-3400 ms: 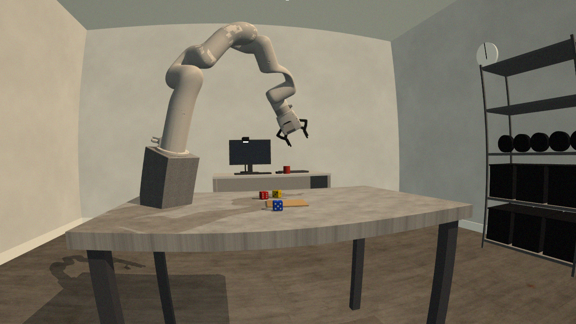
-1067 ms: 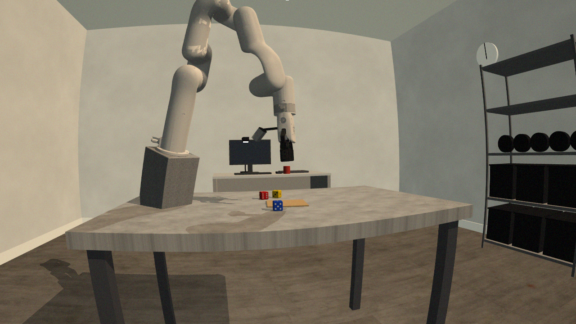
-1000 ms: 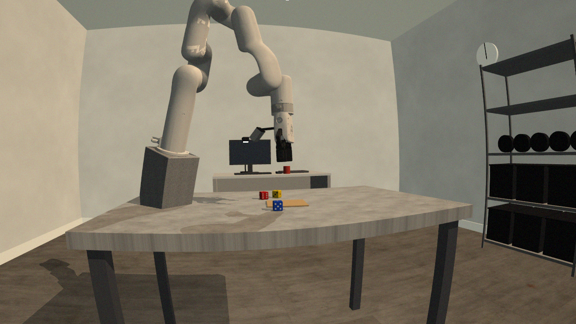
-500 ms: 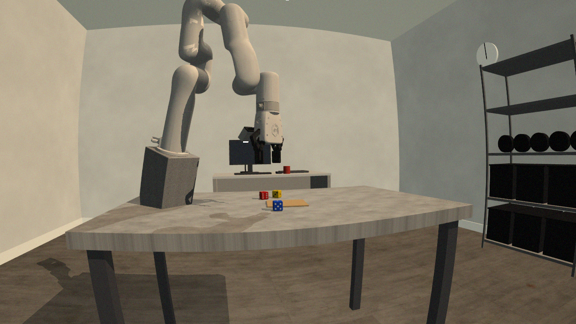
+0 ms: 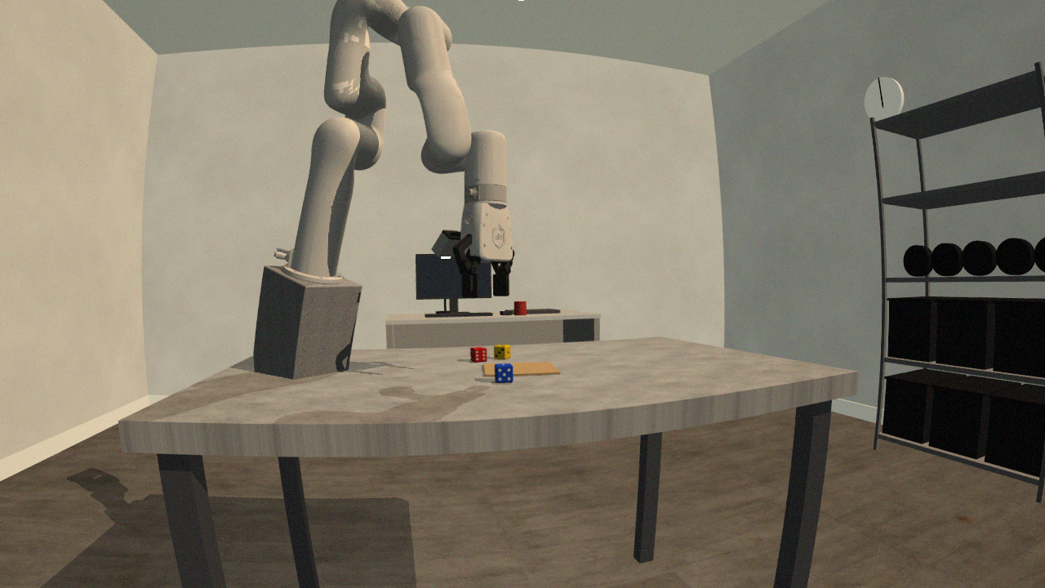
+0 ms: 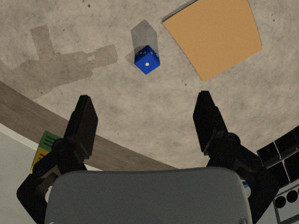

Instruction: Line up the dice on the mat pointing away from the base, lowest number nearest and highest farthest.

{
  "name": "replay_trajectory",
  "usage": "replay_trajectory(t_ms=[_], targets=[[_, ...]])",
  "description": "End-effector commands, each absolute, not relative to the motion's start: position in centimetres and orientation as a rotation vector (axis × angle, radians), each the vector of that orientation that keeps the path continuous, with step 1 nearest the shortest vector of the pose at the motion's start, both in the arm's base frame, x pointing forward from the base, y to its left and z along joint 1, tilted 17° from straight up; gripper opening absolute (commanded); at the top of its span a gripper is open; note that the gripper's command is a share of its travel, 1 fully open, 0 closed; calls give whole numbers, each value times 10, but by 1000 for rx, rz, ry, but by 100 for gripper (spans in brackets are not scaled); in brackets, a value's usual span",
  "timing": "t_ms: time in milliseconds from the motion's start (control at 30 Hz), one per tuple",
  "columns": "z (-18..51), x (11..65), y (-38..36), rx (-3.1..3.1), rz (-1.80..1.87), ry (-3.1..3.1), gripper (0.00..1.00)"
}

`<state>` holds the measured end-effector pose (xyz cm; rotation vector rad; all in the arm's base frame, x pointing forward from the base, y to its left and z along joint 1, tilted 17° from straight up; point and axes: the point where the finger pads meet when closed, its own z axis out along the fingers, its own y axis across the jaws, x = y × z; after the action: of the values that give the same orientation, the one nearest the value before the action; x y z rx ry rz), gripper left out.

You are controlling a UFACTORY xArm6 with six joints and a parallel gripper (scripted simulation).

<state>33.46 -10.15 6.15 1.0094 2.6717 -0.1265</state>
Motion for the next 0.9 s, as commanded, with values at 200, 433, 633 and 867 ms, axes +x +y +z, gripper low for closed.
replay_trajectory(t_ms=[200, 433, 633, 867], targets=[[52, 338, -103, 1009, -126, 2669, 100], [35, 342, -106, 1009, -126, 2669, 100], [25, 345, -108, 1009, -126, 2669, 100], [7, 349, -111, 1009, -126, 2669, 100]])
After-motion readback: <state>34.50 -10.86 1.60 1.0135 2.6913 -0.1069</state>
